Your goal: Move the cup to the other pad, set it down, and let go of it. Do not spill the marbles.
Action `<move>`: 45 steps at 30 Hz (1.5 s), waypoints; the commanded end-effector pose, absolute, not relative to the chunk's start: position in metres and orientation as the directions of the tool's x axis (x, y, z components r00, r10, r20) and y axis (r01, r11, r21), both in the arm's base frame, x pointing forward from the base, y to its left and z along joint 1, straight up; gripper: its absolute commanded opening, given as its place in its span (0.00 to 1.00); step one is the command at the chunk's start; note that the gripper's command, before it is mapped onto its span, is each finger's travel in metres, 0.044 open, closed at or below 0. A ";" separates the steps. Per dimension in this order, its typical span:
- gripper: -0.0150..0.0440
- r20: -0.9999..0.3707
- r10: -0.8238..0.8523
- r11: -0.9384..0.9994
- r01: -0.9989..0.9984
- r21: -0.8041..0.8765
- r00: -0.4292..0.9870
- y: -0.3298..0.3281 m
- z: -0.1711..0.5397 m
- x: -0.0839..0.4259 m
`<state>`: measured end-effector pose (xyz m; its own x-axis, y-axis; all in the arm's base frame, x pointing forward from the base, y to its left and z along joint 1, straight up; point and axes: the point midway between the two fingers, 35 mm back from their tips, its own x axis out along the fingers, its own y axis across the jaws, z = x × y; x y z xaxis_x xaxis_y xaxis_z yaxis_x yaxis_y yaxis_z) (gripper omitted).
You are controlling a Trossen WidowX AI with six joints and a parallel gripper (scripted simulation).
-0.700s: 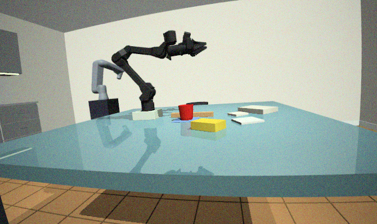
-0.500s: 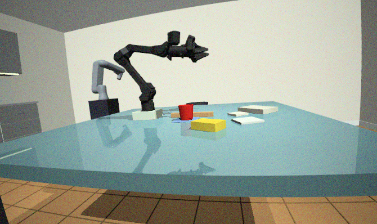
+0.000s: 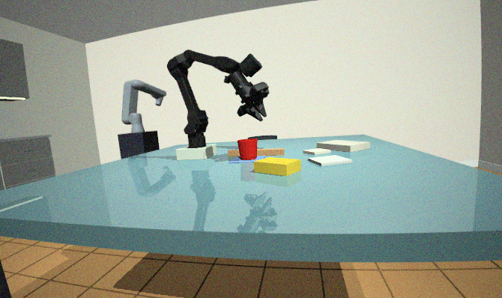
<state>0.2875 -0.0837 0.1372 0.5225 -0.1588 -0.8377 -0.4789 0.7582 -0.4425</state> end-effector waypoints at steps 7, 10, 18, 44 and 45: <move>0.50 -1.000 -0.008 0.549 -0.836 -0.026 0.025 -0.095 0.094 0.212; 0.50 -1.000 -0.008 0.549 -0.836 -0.026 0.025 -0.094 0.094 0.214; 0.50 -1.000 -0.008 0.549 -0.836 -0.026 0.025 -0.092 0.091 0.215; 0.50 -1.000 -0.008 0.549 -0.836 -0.026 0.025 -0.094 0.049 0.217; 0.50 -1.000 -0.008 0.549 -0.836 -0.026 0.025 -0.094 0.048 0.217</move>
<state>0.2175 -0.0943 0.0544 0.0278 -0.0140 -0.9995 -0.8328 0.5527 -0.0309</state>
